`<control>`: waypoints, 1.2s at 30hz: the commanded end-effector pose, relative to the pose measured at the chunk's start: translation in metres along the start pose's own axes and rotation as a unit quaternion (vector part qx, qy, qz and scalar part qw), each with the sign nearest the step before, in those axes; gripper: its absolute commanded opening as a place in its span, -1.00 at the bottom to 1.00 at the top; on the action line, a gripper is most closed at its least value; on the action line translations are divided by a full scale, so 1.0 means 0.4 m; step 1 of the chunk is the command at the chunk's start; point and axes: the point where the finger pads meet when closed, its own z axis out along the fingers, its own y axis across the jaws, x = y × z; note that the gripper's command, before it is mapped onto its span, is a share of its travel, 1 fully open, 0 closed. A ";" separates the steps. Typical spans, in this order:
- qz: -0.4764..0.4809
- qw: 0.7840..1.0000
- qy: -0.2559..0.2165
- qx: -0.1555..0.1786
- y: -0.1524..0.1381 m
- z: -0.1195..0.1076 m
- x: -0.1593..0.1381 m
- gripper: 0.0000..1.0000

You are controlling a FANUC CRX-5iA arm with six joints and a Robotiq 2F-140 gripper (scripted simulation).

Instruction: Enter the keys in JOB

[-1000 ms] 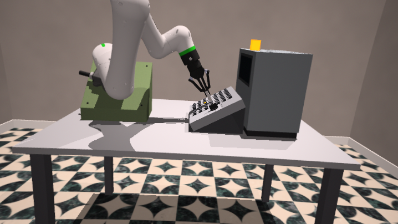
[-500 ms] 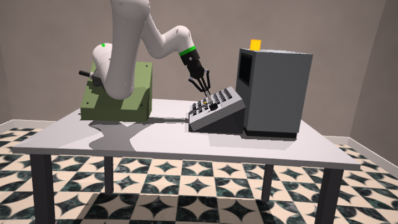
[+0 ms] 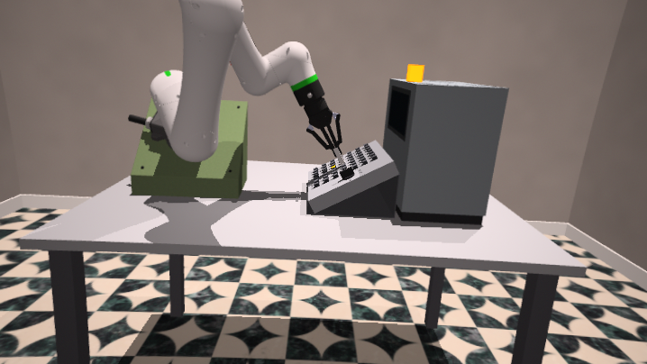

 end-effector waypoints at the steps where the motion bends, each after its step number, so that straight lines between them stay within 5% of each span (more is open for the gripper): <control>1: 0.000 1.000 0.000 0.000 0.000 -0.001 0.000 -1.00; 36: 0.000 1.000 0.000 0.000 0.000 -0.090 0.000 -1.00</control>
